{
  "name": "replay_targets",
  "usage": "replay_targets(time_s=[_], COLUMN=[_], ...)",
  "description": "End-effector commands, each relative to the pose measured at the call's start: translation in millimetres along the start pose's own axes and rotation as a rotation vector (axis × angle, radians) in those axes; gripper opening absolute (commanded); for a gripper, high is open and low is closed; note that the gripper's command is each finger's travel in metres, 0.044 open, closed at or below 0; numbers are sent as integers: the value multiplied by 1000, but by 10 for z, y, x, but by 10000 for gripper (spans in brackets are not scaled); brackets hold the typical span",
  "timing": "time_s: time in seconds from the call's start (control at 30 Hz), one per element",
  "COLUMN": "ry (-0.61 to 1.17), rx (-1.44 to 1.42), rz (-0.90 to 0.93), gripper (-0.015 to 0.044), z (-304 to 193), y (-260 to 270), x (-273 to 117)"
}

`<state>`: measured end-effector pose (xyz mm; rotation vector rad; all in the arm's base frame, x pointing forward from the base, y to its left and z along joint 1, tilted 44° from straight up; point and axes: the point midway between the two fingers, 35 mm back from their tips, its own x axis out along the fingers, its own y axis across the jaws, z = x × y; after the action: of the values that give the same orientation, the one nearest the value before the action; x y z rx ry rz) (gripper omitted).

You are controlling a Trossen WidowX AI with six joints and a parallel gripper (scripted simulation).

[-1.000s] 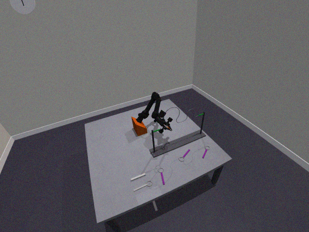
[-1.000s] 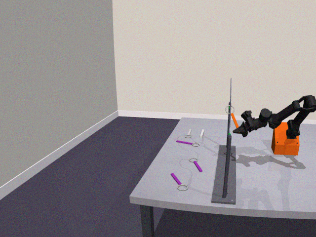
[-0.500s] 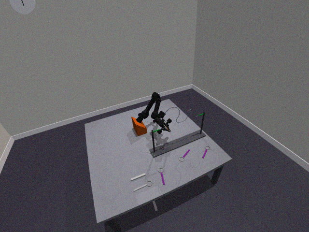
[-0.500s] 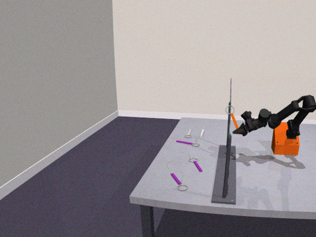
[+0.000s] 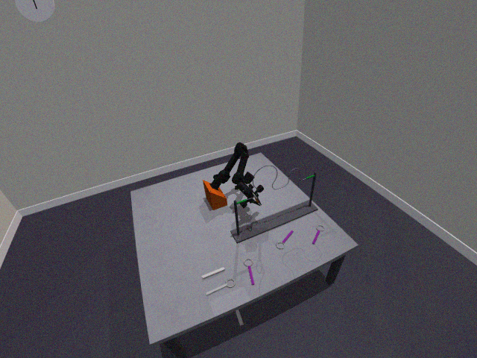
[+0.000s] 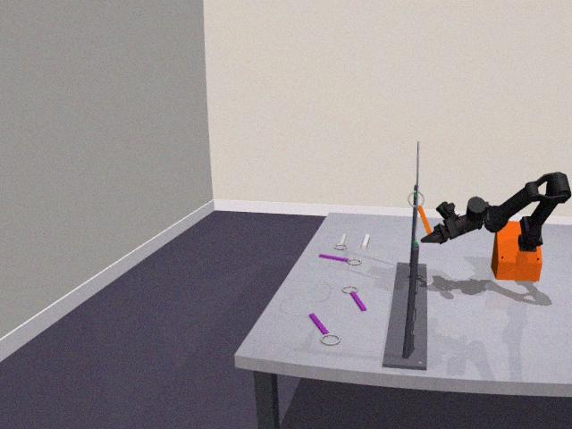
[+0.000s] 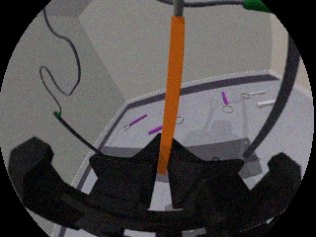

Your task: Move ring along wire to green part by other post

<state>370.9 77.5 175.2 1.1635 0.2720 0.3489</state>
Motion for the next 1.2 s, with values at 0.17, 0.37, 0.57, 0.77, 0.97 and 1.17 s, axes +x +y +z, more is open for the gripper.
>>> replay_targets(time_s=[0.17, 0.37, 0.57, 0.77, 0.97, 1.17], ry=[18, 24, 31, 38, 44, 50], rx=[-64, -108, -162, -217, -269, -310], rz=[-46, -66, -90, -114, -138, -156], gripper=[-150, -150, -150, -150, -150, -150], z=[-25, -16, -1, 23, 55, 90], y=[-178, -258, -355, -459, -565, -664], x=[-22, -37, -58, -83, -113, -142])
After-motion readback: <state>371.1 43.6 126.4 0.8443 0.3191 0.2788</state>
